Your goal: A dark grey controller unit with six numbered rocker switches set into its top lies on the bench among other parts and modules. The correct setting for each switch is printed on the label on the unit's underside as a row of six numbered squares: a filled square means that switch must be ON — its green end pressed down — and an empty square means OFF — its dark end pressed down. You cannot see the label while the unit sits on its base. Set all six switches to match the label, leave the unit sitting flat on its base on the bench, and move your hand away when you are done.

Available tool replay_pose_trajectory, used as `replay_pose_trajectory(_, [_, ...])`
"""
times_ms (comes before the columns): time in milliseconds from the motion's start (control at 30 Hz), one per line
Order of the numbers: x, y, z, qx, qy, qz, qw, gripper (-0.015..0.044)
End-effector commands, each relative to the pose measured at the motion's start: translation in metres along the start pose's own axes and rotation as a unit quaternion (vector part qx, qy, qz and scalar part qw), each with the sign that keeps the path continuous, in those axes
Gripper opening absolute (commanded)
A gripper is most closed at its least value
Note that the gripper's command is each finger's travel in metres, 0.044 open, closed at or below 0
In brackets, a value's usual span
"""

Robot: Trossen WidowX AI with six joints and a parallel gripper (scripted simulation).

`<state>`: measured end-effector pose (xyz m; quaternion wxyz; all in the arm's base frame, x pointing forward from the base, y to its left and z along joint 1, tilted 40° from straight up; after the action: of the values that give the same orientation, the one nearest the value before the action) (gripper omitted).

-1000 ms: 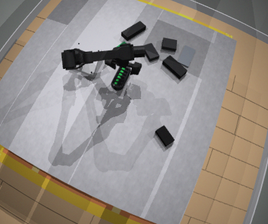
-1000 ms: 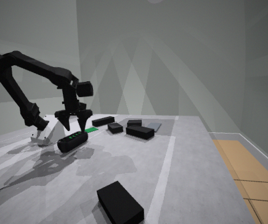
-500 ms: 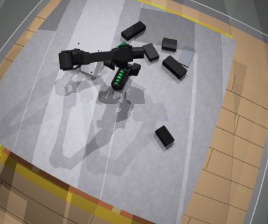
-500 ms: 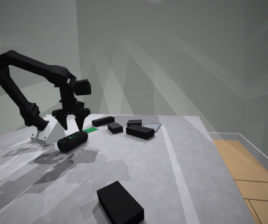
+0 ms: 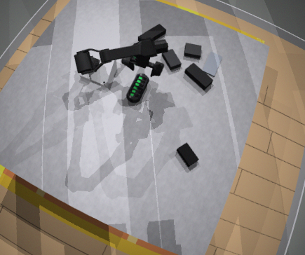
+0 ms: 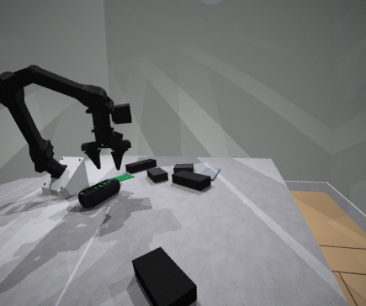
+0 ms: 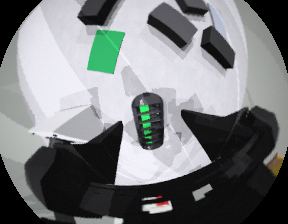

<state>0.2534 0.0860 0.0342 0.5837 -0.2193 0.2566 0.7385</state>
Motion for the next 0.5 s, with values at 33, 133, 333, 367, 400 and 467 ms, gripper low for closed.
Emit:
replay_pose_trajectory(33, [0.003,-0.001,-0.005,0.004,-0.001,-0.008,1.0,0.044])
replay_pose_trajectory(133, [0.003,-0.002,-0.01,0.004,-0.001,-0.008,1.0,0.044])
replay_pose_trajectory(333, [0.003,-0.002,-0.02,0.004,-0.001,-0.008,1.0,0.044])
replay_pose_trajectory(367, [0.003,-0.002,-0.021,0.004,-0.001,-0.008,1.0,0.044])
replay_pose_trajectory(400, [0.003,-0.002,-0.023,0.004,-0.001,-0.008,1.0,0.044])
replay_pose_trajectory(467, [0.003,-0.002,-0.026,0.004,-0.001,-0.008,1.0,0.044])
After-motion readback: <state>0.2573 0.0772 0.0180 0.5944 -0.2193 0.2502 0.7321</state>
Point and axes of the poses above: the point midway between the two fingers, 35 mm back from their tips, its own z axis back along the fingers, its own y axis across the jaws, x = y × z, the point moved 3 cm from there along z, back along the fingers, and after that the axes turned 11 degrees about z, right-handed, at the moved point
